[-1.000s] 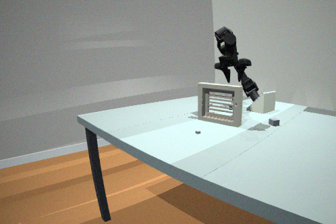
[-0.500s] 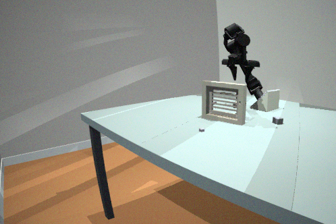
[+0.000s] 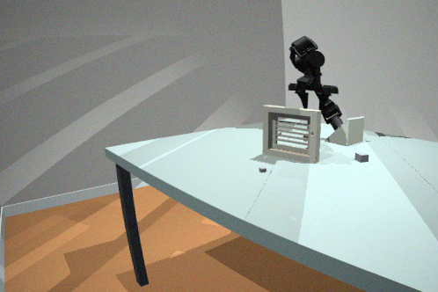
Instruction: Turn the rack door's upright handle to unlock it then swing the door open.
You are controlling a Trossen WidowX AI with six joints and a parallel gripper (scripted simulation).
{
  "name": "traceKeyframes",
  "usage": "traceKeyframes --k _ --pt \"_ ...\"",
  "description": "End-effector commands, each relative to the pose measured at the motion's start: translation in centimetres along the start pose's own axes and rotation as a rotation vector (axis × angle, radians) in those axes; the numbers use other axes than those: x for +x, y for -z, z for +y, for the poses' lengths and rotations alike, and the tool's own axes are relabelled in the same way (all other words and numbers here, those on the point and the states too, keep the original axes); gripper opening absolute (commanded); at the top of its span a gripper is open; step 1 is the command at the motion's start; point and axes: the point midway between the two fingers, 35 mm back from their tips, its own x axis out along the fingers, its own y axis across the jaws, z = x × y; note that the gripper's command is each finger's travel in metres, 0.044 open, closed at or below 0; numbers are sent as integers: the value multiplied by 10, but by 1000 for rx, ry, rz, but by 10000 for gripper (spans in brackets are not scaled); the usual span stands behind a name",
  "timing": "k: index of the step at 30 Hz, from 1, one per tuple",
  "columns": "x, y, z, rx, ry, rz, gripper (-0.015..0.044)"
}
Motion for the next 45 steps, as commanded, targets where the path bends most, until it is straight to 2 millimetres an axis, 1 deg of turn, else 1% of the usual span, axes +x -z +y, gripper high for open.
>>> traceKeyframes --k 1,22,25,32,45 --pt "8 0 0 -9 6 6 293" --pt "42 2 -1 -23 5 32 293" --pt "45 3 -1 -24 5 33 293" --pt "45 3 -1 -24 5 33 109" --pt "45 3 -1 -24 5 33 22"
